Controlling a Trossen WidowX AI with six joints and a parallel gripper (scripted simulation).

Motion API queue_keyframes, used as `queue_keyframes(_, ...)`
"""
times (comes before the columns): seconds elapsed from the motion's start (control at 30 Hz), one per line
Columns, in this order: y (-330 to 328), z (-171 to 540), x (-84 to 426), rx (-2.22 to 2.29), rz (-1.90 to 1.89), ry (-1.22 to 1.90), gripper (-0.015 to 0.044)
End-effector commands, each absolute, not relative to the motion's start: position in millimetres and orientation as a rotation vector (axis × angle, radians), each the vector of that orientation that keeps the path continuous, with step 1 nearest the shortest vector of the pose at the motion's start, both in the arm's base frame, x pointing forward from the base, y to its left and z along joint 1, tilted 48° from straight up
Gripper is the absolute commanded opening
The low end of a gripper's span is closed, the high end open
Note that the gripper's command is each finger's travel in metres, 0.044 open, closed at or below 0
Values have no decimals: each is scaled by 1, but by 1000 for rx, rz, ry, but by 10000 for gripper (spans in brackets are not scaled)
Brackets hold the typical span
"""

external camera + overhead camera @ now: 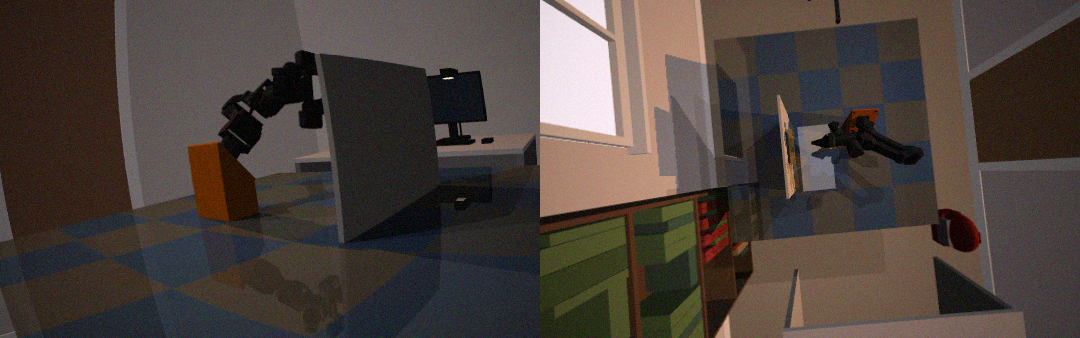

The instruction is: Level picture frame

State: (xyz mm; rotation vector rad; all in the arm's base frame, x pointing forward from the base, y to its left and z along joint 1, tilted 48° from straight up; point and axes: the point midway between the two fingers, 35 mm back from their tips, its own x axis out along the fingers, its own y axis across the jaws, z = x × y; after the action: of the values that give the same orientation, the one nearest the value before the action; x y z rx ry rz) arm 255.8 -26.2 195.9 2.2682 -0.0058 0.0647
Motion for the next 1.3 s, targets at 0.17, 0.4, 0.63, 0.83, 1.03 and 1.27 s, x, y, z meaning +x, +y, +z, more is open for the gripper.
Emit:
queue_keyframes(0.17, -9, 183, 294, 2272, 65, -9, 260)
queue_keyframes(0.4, 13, 162, 316, 2274, 65, -9, 260)
queue_keyframes(0.63, 16, 160, 318, 2274, 65, -9, 260)
queue_keyframes(0.83, 16, 160, 318, 2274, 65, -9, 260)
queue_keyframes(1.03, 16, 160, 321, 2274, 65, -10, 260)
queue_keyframes(1.27, 16, 161, 332, 2274, 66, -10, 260)
